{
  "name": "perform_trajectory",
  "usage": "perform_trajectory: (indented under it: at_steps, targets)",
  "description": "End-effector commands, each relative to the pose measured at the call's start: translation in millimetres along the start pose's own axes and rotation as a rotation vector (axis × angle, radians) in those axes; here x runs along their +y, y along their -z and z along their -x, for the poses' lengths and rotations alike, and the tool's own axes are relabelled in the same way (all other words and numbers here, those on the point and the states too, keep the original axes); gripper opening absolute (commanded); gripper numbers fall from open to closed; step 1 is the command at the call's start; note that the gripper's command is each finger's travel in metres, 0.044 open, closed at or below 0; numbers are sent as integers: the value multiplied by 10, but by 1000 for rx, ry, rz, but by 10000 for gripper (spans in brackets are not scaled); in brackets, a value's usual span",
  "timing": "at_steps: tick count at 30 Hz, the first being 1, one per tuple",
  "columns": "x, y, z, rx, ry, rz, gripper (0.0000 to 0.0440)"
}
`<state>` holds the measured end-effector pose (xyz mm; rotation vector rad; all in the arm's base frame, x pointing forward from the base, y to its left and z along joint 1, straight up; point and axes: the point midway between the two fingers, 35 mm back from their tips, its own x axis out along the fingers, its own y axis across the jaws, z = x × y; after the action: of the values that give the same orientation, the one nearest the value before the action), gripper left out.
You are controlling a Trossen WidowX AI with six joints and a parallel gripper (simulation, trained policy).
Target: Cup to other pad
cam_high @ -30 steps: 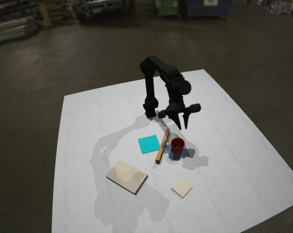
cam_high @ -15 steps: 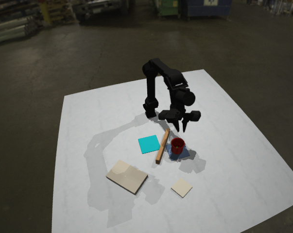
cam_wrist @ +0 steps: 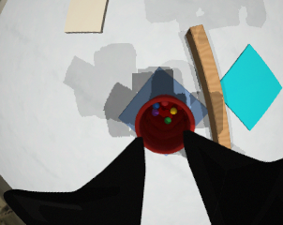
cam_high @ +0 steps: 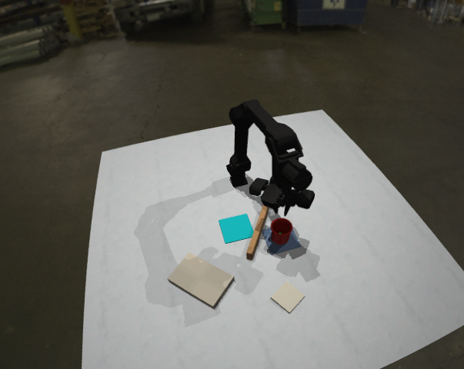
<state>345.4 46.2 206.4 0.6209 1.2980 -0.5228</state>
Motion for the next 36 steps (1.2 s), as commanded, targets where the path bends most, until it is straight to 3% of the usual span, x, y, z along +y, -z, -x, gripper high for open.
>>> perform_trajectory:
  at_steps: [1,17,36]
  targets:
    - [-62,23,-120,31,62,-7,129]
    - [-245,150,-613,110,217,-21,158]
    - [-388,342,-1301,166,286,37,164]
